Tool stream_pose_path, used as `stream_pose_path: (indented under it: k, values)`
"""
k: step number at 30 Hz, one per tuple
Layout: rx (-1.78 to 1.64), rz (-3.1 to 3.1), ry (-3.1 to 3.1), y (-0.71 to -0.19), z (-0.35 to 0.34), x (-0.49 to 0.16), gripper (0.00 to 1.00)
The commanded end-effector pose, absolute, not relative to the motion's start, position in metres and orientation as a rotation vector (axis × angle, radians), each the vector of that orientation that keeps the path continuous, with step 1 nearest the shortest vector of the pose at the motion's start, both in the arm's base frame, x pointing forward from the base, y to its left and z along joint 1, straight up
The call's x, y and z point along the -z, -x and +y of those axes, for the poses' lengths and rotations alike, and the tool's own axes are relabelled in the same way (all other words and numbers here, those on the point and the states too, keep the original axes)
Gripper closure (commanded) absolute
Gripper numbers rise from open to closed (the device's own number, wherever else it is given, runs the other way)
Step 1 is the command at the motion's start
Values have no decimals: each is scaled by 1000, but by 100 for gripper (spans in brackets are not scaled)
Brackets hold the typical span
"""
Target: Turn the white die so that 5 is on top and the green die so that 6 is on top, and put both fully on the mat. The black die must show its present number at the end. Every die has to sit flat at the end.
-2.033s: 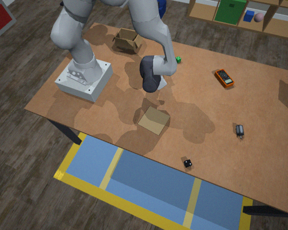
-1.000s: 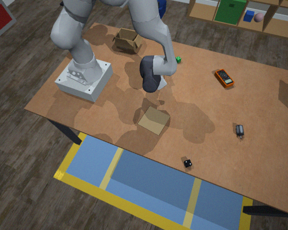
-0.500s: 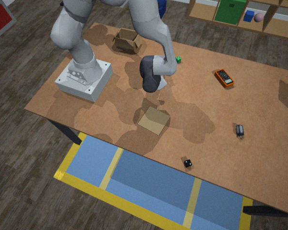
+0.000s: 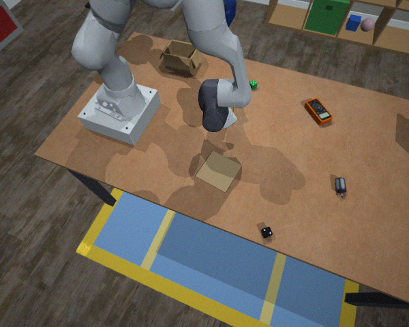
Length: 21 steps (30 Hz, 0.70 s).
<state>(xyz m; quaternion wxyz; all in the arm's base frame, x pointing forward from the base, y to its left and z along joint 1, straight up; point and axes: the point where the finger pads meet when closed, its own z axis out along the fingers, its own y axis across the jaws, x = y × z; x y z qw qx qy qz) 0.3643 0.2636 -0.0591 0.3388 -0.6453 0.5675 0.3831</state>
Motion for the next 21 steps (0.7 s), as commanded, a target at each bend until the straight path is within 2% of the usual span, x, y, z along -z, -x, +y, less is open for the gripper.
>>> stream_pose_path:
  k: [1, 21]
  values:
    - [-996, 1475, 1679, -366, 257, 55, 65]
    - [-996, 1475, 1679, -370, 222, 36, 65]
